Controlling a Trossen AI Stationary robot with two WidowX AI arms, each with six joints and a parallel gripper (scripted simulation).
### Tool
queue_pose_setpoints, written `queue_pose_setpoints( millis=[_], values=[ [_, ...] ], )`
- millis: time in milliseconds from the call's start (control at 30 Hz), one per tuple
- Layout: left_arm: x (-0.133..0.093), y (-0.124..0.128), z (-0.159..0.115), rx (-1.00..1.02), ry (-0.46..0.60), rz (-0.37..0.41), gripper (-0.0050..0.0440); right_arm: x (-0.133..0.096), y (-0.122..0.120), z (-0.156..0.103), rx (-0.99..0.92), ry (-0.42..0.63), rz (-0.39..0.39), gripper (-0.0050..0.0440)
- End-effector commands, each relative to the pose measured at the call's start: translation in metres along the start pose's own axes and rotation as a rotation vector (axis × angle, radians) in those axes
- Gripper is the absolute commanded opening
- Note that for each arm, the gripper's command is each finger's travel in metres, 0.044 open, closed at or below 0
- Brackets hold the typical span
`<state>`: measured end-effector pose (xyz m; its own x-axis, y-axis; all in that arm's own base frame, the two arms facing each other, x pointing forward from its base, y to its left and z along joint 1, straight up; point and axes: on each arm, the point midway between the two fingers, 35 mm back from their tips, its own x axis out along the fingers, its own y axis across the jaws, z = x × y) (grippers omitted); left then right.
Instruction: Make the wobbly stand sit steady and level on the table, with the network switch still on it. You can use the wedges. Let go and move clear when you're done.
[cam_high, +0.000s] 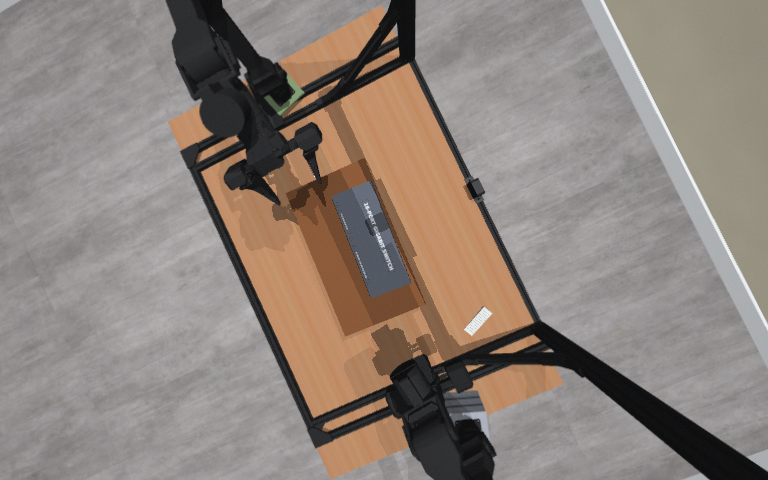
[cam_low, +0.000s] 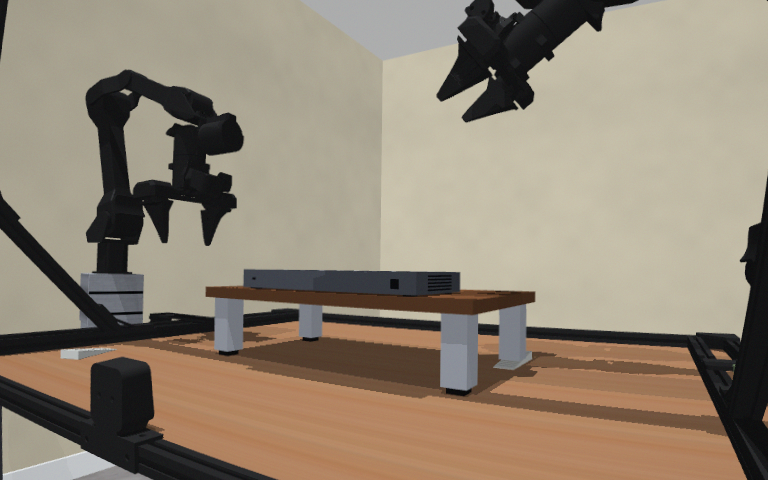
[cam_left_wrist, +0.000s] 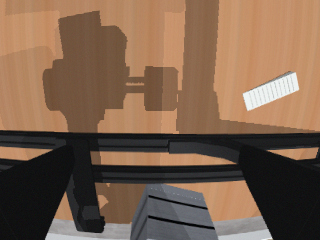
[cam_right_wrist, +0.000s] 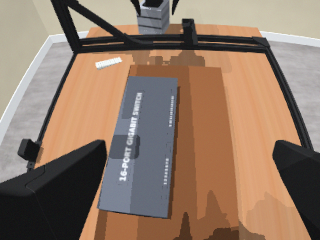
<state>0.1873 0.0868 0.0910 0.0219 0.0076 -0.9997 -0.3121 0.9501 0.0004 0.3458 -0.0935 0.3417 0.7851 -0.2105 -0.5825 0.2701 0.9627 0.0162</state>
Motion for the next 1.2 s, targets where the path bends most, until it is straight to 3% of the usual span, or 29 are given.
queue_pose_setpoints(
  millis=[0,167,333,567,900,1100,1167],
  values=[
    [0.0,0.0,0.0,0.0,0.0,0.0,0.044,0.001,0.0,-0.008,0.0,0.031,-0.001,0.044],
    [0.0,0.0,0.0,0.0,0.0,0.0,0.044,0.01,-0.001,-0.076,0.002,0.293,-0.005,0.044],
    [0.0,0.0,0.0,0.0,0.0,0.0,0.044,0.004,-0.002,-0.142,0.004,0.554,-0.011,0.044],
    [0.0,0.0,0.0,0.0,0.0,0.0,0.044,0.004,-0.002,-0.136,0.002,0.544,-0.009,0.044],
    [0.0,0.0,0.0,0.0,0.0,0.0,0.044,-0.031,-0.003,-0.228,0.004,0.949,-0.021,0.044],
    [0.0,0.0,0.0,0.0,0.0,0.0,0.044,-0.031,-0.003,-0.228,0.004,0.949,-0.021,0.044],
    [0.0,0.0,0.0,0.0,0.0,0.0,0.044,-0.026,-0.003,-0.217,0.003,0.908,-0.017,0.044]
  ],
)
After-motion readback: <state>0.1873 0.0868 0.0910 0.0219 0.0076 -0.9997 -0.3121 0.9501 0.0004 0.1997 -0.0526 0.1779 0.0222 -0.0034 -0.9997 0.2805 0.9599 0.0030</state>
